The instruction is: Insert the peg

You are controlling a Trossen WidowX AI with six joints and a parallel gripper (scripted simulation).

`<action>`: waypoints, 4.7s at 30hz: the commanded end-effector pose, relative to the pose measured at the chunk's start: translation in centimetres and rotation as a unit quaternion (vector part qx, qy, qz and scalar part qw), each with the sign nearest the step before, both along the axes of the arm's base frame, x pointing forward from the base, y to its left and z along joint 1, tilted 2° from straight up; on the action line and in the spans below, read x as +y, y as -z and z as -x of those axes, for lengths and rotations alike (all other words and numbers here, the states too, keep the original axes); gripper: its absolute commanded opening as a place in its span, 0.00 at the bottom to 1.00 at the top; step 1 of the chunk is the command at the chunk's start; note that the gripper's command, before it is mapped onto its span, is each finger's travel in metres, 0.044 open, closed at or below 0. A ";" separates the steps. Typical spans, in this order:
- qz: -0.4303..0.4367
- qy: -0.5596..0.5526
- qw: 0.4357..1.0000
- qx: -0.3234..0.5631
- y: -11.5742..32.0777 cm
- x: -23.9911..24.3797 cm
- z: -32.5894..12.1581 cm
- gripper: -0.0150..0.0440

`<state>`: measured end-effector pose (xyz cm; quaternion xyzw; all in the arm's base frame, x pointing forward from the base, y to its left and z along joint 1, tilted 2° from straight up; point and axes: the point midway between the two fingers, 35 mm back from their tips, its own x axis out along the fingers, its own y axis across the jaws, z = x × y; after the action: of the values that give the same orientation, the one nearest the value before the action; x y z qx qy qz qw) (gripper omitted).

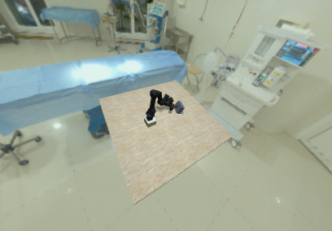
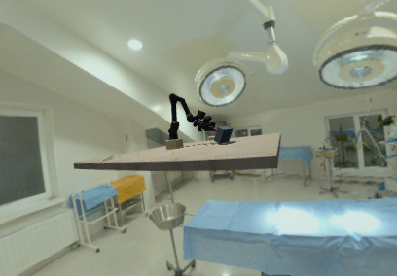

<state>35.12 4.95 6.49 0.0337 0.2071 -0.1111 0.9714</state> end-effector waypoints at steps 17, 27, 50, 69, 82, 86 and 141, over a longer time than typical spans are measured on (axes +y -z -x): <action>0.000 0.000 1.000 0.000 0.2 -0.1 -0.3 0.25; 0.000 0.000 1.000 0.000 0.4 -0.1 -0.5 0.25; 0.000 0.000 1.000 -0.001 0.9 -0.1 -1.4 0.25; 0.000 0.000 1.000 -0.001 1.4 -0.3 -2.1 0.25; 0.000 0.000 1.000 -0.001 1.7 -0.4 -2.7 0.25; 0.000 0.000 1.000 -0.001 1.7 -0.5 -2.8 0.25; -0.001 0.003 1.000 -0.002 1.1 -0.2 -2.5 1.00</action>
<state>38.08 4.69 5.40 0.0358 0.2023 -0.1111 0.9724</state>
